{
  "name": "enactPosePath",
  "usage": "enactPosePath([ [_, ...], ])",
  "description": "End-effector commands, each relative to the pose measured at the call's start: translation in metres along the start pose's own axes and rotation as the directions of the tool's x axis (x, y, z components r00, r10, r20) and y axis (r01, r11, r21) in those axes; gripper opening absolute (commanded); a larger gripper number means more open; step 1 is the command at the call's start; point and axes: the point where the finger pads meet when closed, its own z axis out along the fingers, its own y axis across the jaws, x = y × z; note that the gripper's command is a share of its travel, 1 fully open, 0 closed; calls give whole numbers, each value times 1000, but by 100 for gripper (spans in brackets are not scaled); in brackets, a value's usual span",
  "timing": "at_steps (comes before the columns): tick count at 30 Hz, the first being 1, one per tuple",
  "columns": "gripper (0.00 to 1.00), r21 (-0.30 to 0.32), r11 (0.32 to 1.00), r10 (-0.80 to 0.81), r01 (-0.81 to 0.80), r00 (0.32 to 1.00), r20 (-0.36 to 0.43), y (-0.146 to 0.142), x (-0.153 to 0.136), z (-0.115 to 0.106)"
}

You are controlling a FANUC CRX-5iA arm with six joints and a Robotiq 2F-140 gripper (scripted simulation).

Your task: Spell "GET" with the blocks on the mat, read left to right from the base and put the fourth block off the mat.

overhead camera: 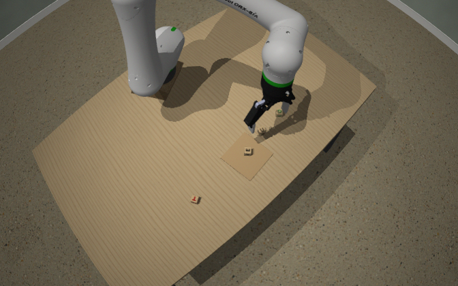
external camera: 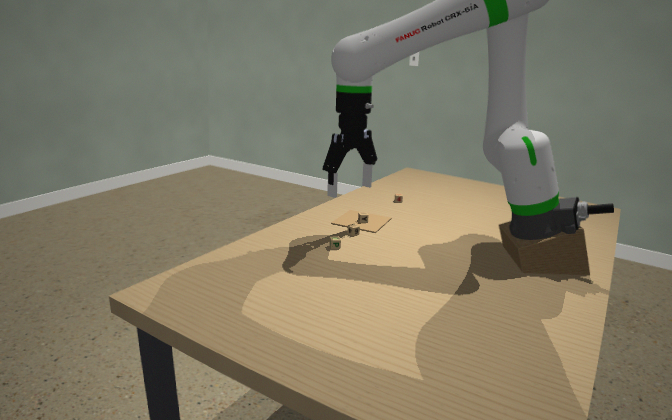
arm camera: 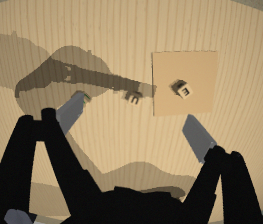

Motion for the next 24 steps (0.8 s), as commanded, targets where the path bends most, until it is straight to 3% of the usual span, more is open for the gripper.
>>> enactPosePath([
  [1,100,-5,990,139,-139,990,-6,6,2,1],
  [13,100,-1,871,492,-492,871,-7,22,7,3],
  [15,100,-1,871,492,-492,871,-7,22,7,3],
  [16,100,0,823,568,-569,823,-7,26,8,3],
  [24,100,3,669,743,-743,669,-7,36,11,4],
])
